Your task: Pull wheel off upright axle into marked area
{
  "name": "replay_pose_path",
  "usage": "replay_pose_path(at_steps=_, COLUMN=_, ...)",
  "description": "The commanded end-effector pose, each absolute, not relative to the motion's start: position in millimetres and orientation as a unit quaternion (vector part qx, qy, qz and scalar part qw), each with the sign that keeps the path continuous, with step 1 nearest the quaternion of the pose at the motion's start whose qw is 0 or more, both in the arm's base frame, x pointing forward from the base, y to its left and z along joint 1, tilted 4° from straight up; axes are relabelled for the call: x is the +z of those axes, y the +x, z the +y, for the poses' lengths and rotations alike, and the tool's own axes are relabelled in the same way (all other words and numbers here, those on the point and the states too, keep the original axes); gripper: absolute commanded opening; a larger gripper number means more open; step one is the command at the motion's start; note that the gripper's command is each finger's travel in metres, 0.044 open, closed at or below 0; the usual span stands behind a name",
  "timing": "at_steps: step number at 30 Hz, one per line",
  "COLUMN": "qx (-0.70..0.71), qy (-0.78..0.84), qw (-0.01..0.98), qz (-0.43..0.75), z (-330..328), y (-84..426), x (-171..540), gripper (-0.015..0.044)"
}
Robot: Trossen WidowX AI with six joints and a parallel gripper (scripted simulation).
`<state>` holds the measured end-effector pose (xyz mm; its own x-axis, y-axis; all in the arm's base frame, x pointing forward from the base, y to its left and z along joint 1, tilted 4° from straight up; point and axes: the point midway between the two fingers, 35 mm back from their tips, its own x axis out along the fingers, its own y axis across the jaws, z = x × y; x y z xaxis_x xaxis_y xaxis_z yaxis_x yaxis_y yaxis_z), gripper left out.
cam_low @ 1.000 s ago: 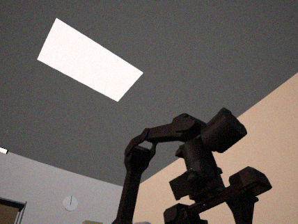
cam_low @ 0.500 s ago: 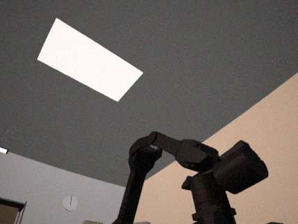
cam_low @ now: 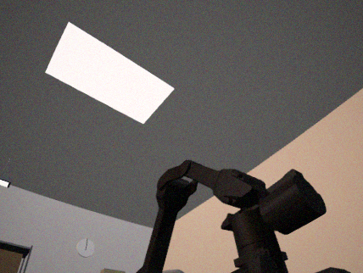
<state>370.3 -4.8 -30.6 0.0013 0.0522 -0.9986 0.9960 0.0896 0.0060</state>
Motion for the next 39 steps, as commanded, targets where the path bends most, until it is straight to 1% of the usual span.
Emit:
replay_pose_path(at_steps=1, qx=-0.463, qy=0.49, qw=0.509, qz=0.534, z=-4.8, y=370.0, x=-30.1, gripper=0.0056)
replay_pose_path(at_steps=3, qx=-0.463, qy=0.49, qw=0.509, qz=0.534, z=-4.8, y=370.1, x=-29.6, gripper=0.0004)
replay_pose_path(at_steps=4, qx=-0.463, qy=0.49, qw=0.509, qz=0.534, z=-4.8, y=370.1, x=-29.2, gripper=0.0)
replay_pose_path(at_steps=39, qx=-0.463, qy=0.492, qw=0.509, qz=0.534, z=-5.5, y=370.6, x=-17.7, gripper=0.0)
